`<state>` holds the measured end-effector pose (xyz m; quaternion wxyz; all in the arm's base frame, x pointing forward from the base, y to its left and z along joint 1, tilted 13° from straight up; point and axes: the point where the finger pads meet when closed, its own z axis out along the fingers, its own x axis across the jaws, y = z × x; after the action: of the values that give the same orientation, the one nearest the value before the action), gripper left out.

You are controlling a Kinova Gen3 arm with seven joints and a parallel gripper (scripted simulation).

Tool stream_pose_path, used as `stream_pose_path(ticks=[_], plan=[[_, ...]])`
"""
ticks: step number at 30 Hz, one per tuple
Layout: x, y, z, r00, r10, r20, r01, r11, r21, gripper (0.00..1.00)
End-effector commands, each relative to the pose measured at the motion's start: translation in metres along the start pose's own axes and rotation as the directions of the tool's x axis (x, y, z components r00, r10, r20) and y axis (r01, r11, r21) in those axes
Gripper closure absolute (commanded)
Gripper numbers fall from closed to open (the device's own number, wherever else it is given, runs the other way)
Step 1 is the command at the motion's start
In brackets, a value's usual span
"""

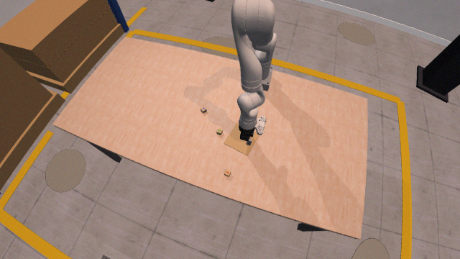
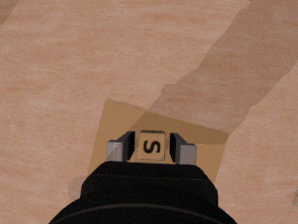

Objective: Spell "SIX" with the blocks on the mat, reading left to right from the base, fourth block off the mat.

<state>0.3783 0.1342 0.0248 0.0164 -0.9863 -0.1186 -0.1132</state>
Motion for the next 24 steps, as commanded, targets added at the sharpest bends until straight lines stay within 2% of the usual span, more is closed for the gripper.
stream_pose_path(ticks=[1,10,19,21,24], plan=[[0.0,0.0,0.0,1.0,0.0,-0.001,0.0,1.0,0.0,0.21],[0.0,0.0,-0.007,1.0,0.0,-0.001,0.0,1.0,0.0,0.21],[0.0,0.0,-0.045,1.0,0.0,-0.001,0.0,1.0,0.0,0.21],[0.0,0.0,-0.045,1.0,0.0,-0.001,0.0,1.0,0.0,0.21],[0.0,0.0,-0.061,1.0,0.0,-0.001,0.0,1.0,0.0,0.21]])
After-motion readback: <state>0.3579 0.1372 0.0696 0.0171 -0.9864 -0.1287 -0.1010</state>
